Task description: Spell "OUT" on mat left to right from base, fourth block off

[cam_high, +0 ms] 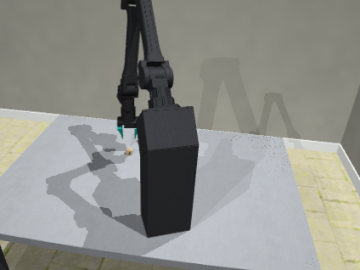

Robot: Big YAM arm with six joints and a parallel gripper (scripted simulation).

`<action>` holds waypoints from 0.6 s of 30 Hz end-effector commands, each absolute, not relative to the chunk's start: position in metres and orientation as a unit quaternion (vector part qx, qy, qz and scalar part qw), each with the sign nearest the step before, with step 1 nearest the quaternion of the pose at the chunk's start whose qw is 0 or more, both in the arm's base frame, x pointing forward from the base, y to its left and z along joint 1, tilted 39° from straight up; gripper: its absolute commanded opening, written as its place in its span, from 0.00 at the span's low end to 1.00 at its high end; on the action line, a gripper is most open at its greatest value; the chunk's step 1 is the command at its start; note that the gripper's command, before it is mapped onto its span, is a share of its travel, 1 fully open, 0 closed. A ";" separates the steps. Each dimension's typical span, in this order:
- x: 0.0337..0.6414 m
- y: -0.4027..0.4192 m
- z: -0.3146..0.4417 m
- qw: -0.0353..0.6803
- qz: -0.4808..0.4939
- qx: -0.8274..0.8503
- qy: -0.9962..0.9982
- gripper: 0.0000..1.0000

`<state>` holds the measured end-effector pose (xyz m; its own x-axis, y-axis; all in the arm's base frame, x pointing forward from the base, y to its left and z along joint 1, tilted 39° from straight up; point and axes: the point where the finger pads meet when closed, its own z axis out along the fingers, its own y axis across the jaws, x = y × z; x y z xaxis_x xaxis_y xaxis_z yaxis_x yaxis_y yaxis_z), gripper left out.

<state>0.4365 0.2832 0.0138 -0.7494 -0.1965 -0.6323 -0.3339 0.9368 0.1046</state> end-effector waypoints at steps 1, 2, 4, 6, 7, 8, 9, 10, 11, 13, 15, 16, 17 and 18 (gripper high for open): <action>0.432 0.287 0.015 0.320 0.104 -0.155 0.929 0.58; 0.432 0.287 0.015 0.320 0.104 -0.155 0.929 0.58; 0.432 0.287 0.015 0.320 0.104 -0.154 0.929 0.58; 0.432 0.287 0.015 0.320 0.104 -0.154 0.929 0.58; 0.432 0.287 0.015 0.320 0.104 -0.154 0.929 0.58; 0.432 0.287 0.015 0.320 0.104 -0.154 0.929 0.58; 0.432 0.287 0.015 0.320 0.104 -0.154 0.929 0.58; 0.432 0.287 0.014 0.320 0.104 -0.154 0.929 0.58; 0.432 0.287 0.014 0.319 0.104 -0.154 0.929 0.58; 0.432 0.287 0.011 0.317 0.102 -0.154 0.930 0.58; 0.433 0.287 0.008 0.316 0.102 -0.154 0.931 0.58; 0.434 0.287 0.009 0.316 0.102 -0.154 0.931 0.58; 0.434 0.287 0.009 0.316 0.102 -0.154 0.931 0.58; 0.434 0.287 0.009 0.316 0.102 -0.154 0.931 0.58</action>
